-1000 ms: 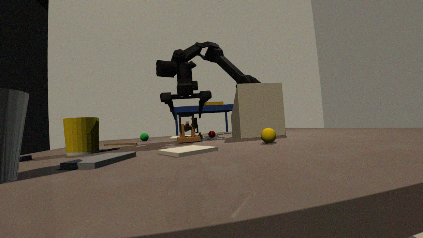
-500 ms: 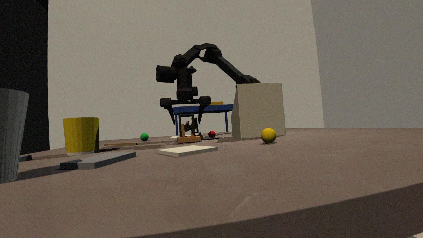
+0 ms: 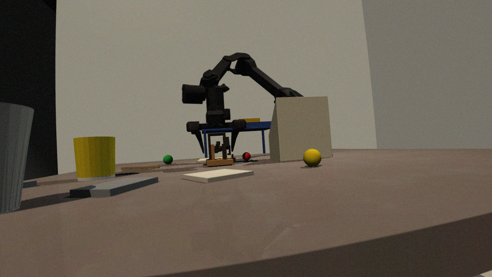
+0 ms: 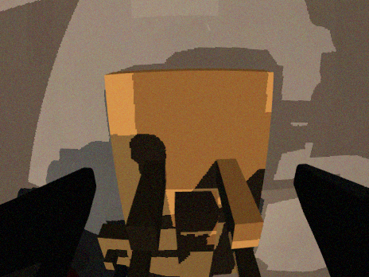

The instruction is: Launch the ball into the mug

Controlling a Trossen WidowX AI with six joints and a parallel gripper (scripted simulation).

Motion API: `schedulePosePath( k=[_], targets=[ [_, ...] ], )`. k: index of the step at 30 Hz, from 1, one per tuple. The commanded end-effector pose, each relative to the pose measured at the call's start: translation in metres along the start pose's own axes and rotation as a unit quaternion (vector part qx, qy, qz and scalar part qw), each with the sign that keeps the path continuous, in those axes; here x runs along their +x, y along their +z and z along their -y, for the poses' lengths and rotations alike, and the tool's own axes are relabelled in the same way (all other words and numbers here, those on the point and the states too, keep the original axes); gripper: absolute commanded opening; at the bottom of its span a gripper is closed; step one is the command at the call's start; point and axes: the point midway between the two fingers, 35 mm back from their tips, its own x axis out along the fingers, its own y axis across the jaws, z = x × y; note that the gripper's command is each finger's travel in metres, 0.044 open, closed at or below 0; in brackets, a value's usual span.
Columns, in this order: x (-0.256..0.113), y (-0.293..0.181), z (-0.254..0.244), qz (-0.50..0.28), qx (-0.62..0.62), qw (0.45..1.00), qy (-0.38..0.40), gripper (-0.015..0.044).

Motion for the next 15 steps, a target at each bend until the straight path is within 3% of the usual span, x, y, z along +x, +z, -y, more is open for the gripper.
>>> schedulePosePath(
  k=[1,5,15],
  targets=[
    [0.0067,-0.0007,-0.0016,-0.003,-0.003,1.000,0.002,0.0440],
    [0.0105,-0.0008,-0.0020,-0.003,-0.003,1.000,0.002,0.0440],
    [0.0074,-0.0003,-0.0009,-0.001,0.000,1.000,0.001,0.0177]
  ],
)
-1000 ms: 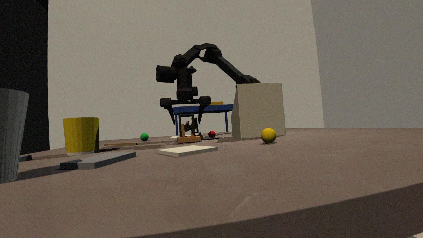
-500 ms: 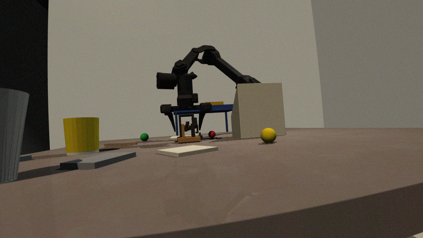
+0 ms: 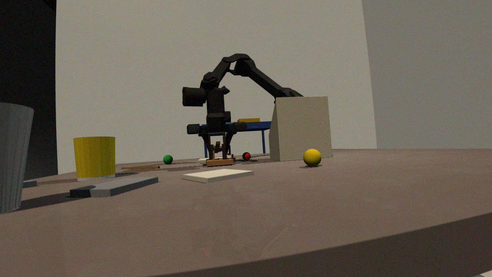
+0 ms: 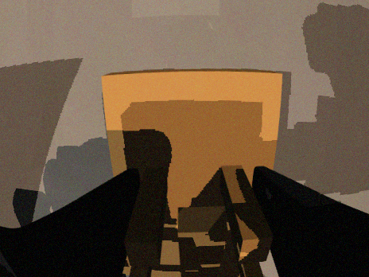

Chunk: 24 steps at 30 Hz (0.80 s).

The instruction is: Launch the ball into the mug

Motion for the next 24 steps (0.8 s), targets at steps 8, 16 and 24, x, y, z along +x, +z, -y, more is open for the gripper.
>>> schedulePosePath(
  k=[8,16,24],
  targets=[
    [-0.003,0.000,0.000,0.000,0.000,1.000,0.000,0.0085],
    [-0.051,0.004,0.001,0.001,0.010,1.000,0.001,0.0000],
    [-0.051,0.041,0.008,0.003,0.144,0.990,0.000,0.0000]
  ],
)
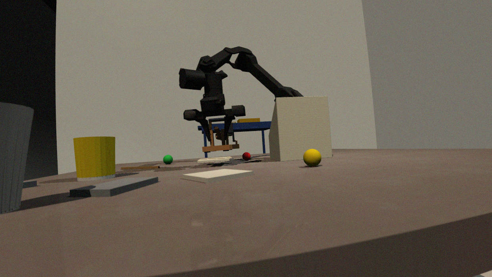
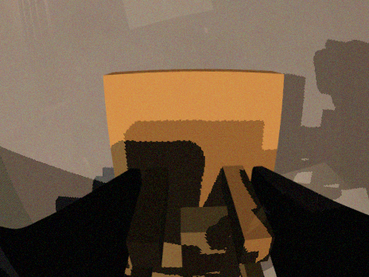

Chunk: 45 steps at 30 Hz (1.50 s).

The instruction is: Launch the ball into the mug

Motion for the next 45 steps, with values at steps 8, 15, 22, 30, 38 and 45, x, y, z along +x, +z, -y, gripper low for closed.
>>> schedulePosePath(
  k=[8,15,22,30,38,45],
  targets=[
    [-0.004,0.053,0.002,0.004,0.175,0.985,-0.006,0.0000],
    [-0.003,0.064,0.008,0.004,0.218,0.976,-0.006,0.0000],
    [0.002,0.064,0.008,0.004,0.218,0.976,-0.006,0.0000],
    [0.016,0.064,0.010,0.004,0.218,0.976,-0.007,0.0000],
    [0.029,0.064,0.010,0.004,0.218,0.976,-0.007,0.0000],
    [0.040,0.064,0.011,0.004,0.219,0.976,-0.007,0.0000]
  ],
)
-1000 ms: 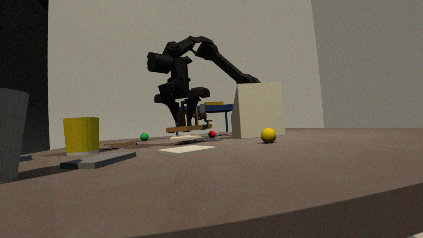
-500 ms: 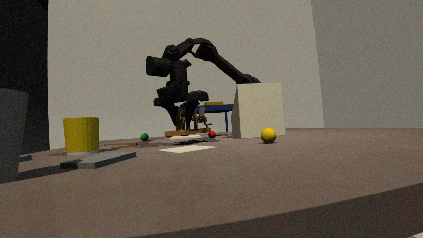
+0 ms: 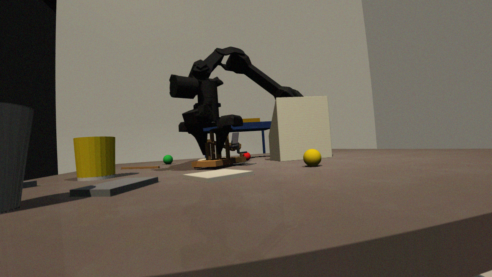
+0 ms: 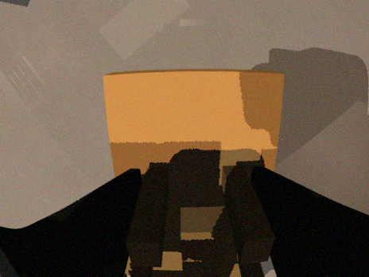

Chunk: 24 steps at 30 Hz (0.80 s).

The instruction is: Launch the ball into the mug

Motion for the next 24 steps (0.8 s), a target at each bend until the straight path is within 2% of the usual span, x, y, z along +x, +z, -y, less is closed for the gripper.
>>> schedulePosePath(
  k=[1,8,21,24],
  targets=[
    [0.003,0.000,0.001,0.001,-0.003,1.000,-0.004,0.0000],
    [0.003,0.000,0.000,0.000,0.000,1.000,0.000,0.0000],
    [0.003,0.000,0.000,0.000,0.000,1.000,0.000,0.0341],
    [-0.020,0.002,0.001,0.001,0.000,1.000,0.001,0.0420]
  ],
)
